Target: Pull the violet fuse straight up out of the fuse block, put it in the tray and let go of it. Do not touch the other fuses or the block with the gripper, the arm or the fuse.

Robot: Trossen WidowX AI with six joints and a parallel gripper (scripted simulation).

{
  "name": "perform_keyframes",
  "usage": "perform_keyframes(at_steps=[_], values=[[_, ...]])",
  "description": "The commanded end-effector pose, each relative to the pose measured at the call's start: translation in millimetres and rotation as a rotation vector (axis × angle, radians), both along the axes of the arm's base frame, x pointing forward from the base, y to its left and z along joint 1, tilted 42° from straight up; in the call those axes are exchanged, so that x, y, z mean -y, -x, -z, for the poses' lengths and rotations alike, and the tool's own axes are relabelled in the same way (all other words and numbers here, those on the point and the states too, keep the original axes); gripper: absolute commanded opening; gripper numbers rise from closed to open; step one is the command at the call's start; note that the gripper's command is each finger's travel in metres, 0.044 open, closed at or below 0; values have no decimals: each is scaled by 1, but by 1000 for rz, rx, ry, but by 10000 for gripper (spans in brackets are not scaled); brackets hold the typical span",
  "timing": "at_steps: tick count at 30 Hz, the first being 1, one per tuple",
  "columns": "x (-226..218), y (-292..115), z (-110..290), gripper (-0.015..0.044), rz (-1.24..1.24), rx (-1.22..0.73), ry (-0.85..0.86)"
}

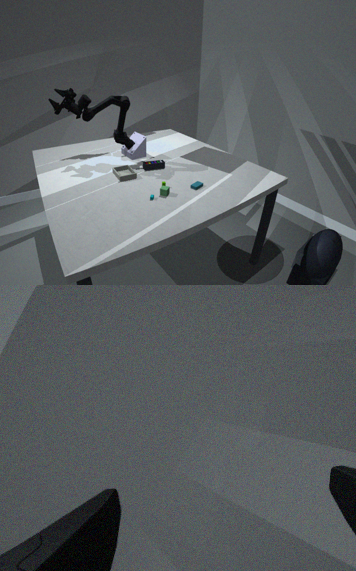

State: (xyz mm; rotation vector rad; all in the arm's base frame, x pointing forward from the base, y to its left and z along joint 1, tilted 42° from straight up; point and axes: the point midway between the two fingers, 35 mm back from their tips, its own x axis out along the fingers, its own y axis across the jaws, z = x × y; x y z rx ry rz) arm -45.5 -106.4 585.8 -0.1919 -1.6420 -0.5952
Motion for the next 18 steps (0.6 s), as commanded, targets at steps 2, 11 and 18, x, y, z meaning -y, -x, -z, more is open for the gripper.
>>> perform_keyframes(at_steps=[2, 11, 18], values=[[5, 0, 1, 348, -8, 5, -13], [103, -25, 29, 111, -174, 51, -334], [171, -89, 71, 69, -304, -15, -631]])
